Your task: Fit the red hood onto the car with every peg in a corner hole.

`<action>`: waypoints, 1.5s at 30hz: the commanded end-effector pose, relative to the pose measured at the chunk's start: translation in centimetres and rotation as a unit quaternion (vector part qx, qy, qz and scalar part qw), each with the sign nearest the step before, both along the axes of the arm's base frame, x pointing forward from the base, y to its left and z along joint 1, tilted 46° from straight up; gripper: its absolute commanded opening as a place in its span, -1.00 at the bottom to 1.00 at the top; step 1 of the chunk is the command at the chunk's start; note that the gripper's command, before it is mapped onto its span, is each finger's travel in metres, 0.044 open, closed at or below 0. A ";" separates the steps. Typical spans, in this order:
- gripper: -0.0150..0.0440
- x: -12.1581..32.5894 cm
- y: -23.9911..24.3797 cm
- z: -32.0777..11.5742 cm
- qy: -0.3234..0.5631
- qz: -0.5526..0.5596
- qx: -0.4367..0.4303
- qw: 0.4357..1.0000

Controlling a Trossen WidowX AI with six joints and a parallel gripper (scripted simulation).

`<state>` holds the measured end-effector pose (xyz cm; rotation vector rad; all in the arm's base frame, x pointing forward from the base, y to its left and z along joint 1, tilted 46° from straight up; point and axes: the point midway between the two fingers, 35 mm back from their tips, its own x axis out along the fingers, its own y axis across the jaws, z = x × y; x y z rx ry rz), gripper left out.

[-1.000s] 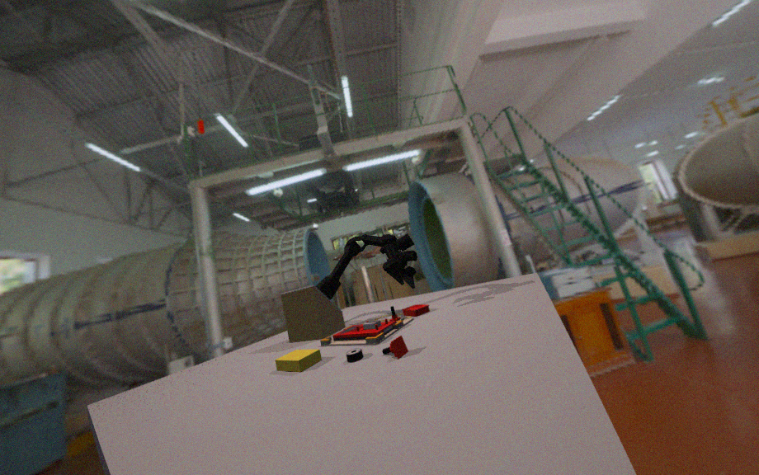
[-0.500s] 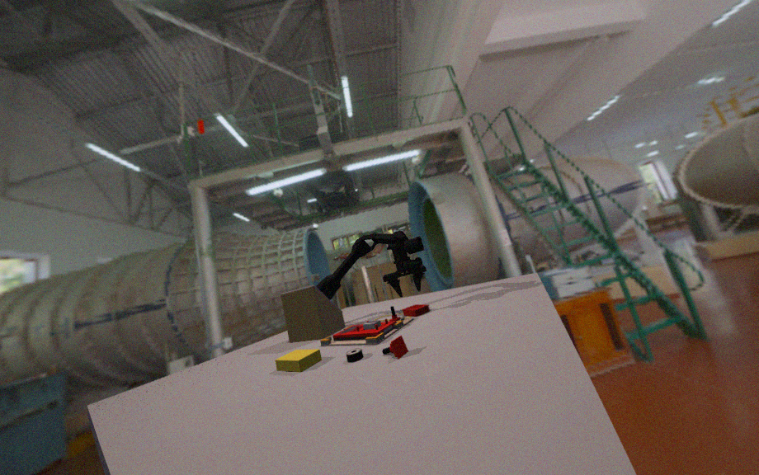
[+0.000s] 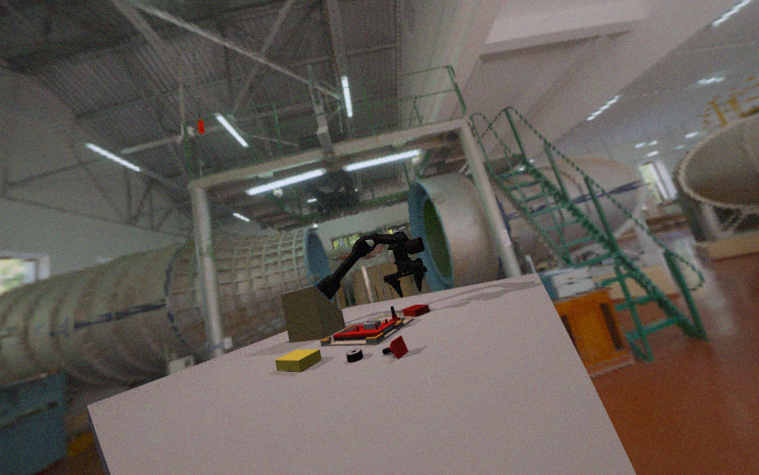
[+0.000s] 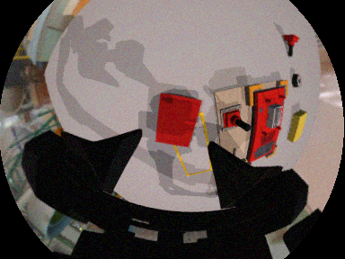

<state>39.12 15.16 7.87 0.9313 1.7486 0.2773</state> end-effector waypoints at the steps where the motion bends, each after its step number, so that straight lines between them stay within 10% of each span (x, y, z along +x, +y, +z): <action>1: 1.00 -0.1 0.3 -0.2 0.002 0.000 0.002 1.000; 45: 1.00 -0.3 2.3 -2.2 0.002 0.000 0.002 1.000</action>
